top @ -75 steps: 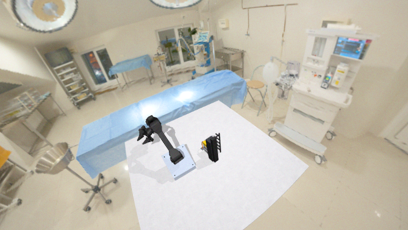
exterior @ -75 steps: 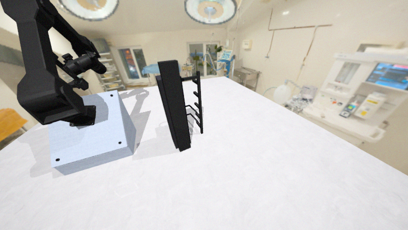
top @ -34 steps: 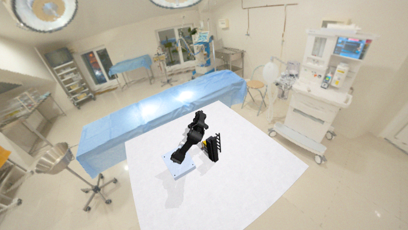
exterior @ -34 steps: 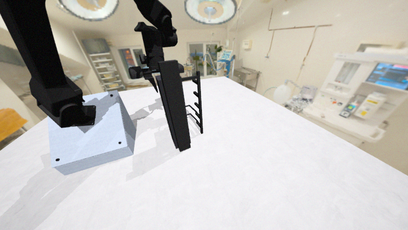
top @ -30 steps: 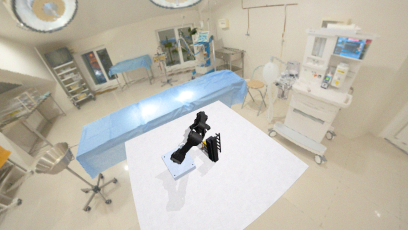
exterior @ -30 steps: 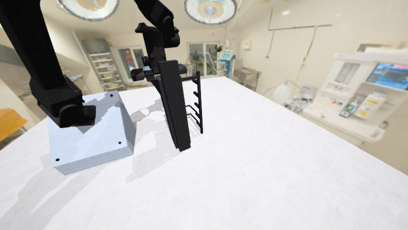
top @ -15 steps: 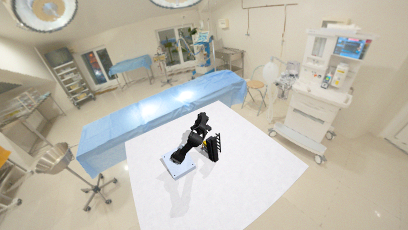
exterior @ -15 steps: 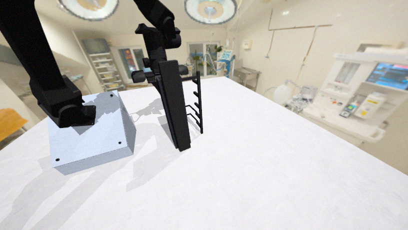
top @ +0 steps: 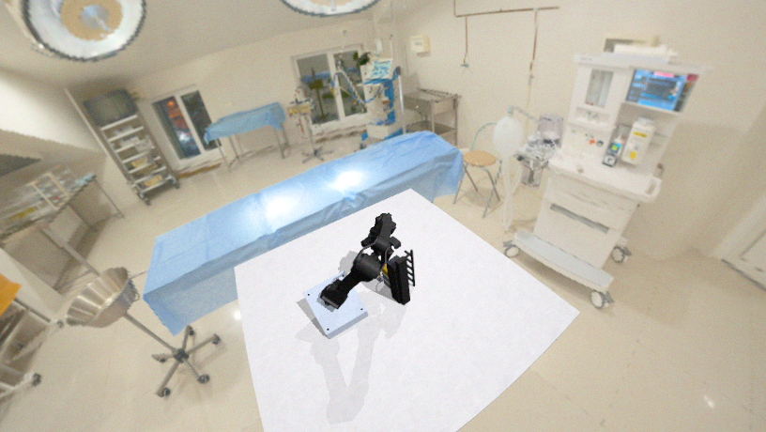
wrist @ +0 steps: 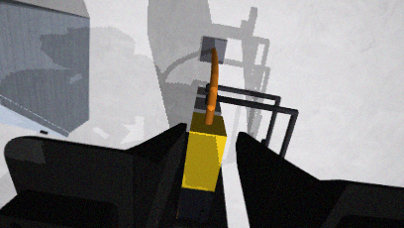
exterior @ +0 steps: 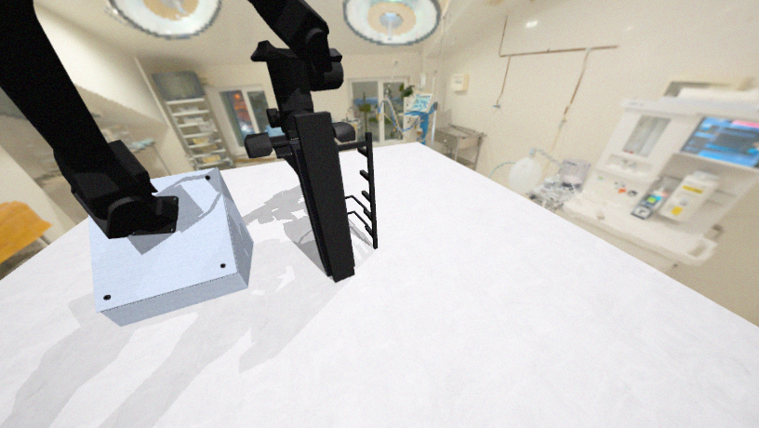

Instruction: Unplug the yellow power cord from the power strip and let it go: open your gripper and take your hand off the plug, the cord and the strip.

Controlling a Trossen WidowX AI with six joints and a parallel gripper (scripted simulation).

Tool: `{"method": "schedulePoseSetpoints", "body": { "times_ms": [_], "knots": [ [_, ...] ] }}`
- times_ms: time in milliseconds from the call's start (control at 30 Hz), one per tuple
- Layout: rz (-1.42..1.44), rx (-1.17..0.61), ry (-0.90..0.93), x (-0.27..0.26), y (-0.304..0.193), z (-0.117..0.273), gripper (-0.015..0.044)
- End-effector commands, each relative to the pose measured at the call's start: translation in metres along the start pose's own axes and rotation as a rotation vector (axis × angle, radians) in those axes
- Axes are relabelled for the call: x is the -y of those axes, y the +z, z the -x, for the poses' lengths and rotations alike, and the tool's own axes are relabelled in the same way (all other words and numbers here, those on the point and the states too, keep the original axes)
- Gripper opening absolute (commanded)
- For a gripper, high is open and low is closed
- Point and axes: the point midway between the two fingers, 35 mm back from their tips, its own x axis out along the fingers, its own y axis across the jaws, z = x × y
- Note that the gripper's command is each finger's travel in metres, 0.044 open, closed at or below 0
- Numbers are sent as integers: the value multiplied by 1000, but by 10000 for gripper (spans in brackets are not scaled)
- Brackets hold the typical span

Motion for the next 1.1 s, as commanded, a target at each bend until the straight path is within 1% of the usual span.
{"method": "schedulePoseSetpoints", "body": {
  "times_ms": [0,333,667,900,1033,1067],
  "knots": [
    [0,-5,0,-2,-11,0,160],
    [0,-6,0,-2,-13,-1,160],
    [0,-6,0,-2,-13,-12,160],
    [0,-6,0,-2,-13,-12,160],
    [-4,0,-2,-1,-12,-10,55],
    [-4,0,-2,-1,-12,-10,48]
  ]
}}
